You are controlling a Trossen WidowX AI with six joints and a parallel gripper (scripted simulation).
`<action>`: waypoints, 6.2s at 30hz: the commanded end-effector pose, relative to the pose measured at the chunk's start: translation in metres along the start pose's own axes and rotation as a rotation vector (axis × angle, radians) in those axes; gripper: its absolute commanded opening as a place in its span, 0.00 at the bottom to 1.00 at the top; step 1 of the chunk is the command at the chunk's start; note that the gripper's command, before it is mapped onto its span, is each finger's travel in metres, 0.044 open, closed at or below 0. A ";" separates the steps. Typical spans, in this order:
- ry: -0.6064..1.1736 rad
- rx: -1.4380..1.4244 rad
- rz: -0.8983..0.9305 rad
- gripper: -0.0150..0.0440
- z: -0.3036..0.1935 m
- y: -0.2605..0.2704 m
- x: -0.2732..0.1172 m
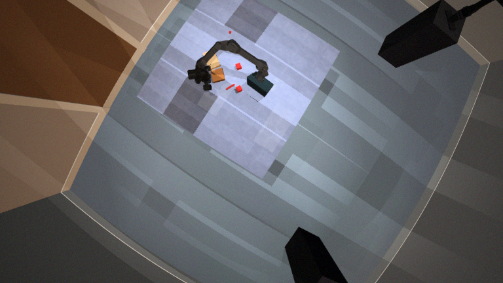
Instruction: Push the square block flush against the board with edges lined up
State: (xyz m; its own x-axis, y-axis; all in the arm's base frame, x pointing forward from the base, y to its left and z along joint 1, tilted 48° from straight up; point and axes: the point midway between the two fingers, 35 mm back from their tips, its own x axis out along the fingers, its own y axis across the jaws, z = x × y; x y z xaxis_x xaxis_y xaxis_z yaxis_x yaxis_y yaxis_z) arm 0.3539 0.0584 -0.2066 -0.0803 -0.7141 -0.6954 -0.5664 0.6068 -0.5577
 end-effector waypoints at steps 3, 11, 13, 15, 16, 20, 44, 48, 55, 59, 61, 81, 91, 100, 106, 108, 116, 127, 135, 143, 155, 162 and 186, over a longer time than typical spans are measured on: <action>0.005 0.002 -0.004 0.25 0.010 0.001 0.001; 0.010 0.002 -0.005 0.25 0.023 0.001 0.001; 0.012 0.002 -0.006 0.25 0.026 0.001 0.002; 0.013 0.002 -0.006 0.25 0.029 0.001 0.002; 0.014 0.002 -0.006 0.25 0.030 0.001 0.002; 0.012 0.001 -0.003 0.25 0.028 0.001 -0.042; 0.020 -0.124 -0.005 0.25 -0.089 -0.075 -0.061; 0.025 -0.157 -0.006 0.25 -0.129 -0.085 -0.056; 0.026 -0.169 -0.007 0.25 -0.144 -0.087 -0.041; 0.029 -0.169 -0.009 0.25 -0.146 -0.088 0.001; 0.029 -0.169 -0.009 0.25 -0.146 -0.088 0.001; 0.027 -0.168 -0.009 0.25 -0.127 -0.087 0.001; 0.026 -0.167 -0.009 0.25 -0.114 -0.085 0.001; 0.026 -0.167 -0.009 0.25 -0.104 -0.084 0.001; 0.025 -0.166 -0.009 0.25 -0.097 -0.082 0.001; 0.025 -0.166 -0.009 0.25 -0.094 -0.082 0.001; 0.025 -0.167 -0.009 0.25 -0.097 -0.083 0.001; 0.026 -0.167 -0.009 0.25 -0.114 -0.087 0.001; 0.027 -0.168 -0.009 0.25 -0.126 -0.090 0.001; 0.028 -0.168 -0.009 0.25 -0.139 -0.092 0.001; 0.021 -0.179 -0.013 0.25 -0.126 -0.086 -0.051; 0.015 -0.219 -0.008 0.25 -0.061 -0.068 -0.058; 0.016 -0.291 -0.005 0.25 0.027 -0.008 0.002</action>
State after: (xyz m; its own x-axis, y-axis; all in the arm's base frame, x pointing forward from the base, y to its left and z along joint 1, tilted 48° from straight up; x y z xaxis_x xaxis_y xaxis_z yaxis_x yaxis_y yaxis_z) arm 0.3853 0.0686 -0.2053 -0.0841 -0.7184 -0.6905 -0.7701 0.4866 -0.4125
